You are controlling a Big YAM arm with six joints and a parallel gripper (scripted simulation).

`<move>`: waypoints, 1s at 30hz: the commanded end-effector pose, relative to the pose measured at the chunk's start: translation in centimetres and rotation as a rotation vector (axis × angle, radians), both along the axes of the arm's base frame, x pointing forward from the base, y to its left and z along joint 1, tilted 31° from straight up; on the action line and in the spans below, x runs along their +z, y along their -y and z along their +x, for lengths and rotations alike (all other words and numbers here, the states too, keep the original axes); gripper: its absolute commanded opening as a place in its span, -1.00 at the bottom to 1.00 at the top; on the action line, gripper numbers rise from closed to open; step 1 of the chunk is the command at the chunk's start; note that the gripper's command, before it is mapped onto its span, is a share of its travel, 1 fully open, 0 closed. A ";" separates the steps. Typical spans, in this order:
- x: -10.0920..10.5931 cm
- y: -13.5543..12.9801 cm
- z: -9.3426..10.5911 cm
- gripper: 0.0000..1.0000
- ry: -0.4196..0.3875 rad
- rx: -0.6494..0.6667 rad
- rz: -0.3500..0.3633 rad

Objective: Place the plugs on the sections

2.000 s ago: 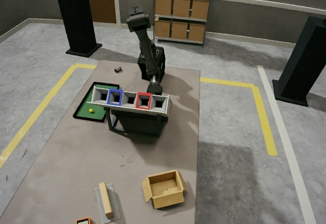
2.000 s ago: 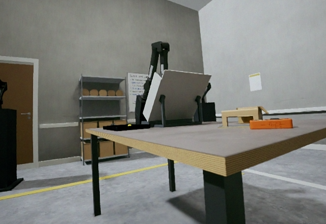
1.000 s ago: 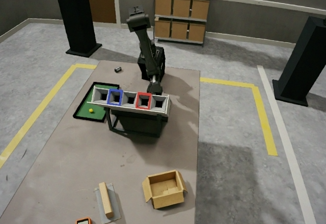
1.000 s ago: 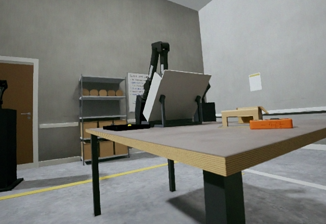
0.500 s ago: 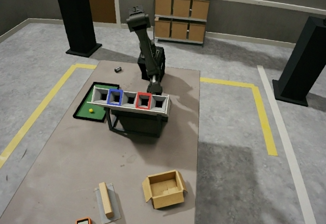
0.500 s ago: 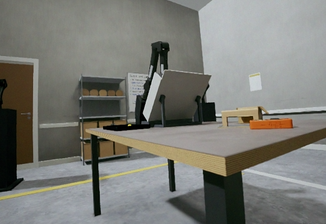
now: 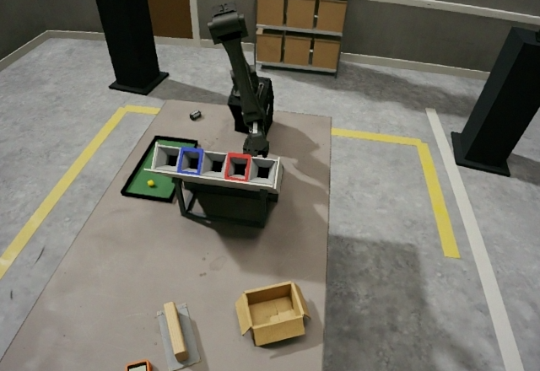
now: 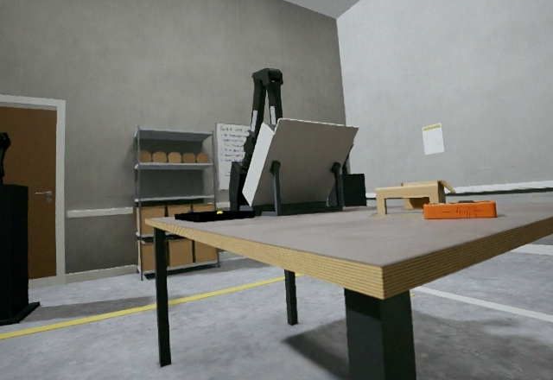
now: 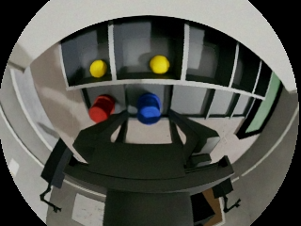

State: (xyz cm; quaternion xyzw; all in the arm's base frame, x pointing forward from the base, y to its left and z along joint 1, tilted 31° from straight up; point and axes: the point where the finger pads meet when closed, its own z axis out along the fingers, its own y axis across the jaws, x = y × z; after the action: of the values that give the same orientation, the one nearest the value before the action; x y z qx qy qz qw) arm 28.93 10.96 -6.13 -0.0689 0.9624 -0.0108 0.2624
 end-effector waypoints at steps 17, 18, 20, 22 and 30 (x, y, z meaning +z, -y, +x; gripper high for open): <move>1.3 -0.1 -1.2 0.18 -0.001 0.007 0.001; 1.3 -0.1 -1.2 0.18 -0.001 0.006 0.001; 1.4 -0.1 -1.1 0.18 0.000 0.003 0.002; 1.5 -0.2 -0.9 0.18 0.005 0.004 0.005; 2.2 -0.1 -1.6 0.18 0.001 0.002 0.003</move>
State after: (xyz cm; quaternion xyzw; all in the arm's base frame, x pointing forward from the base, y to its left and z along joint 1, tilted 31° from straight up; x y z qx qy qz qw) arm 27.97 10.88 -4.71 -0.0691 0.9631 -0.0125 0.2600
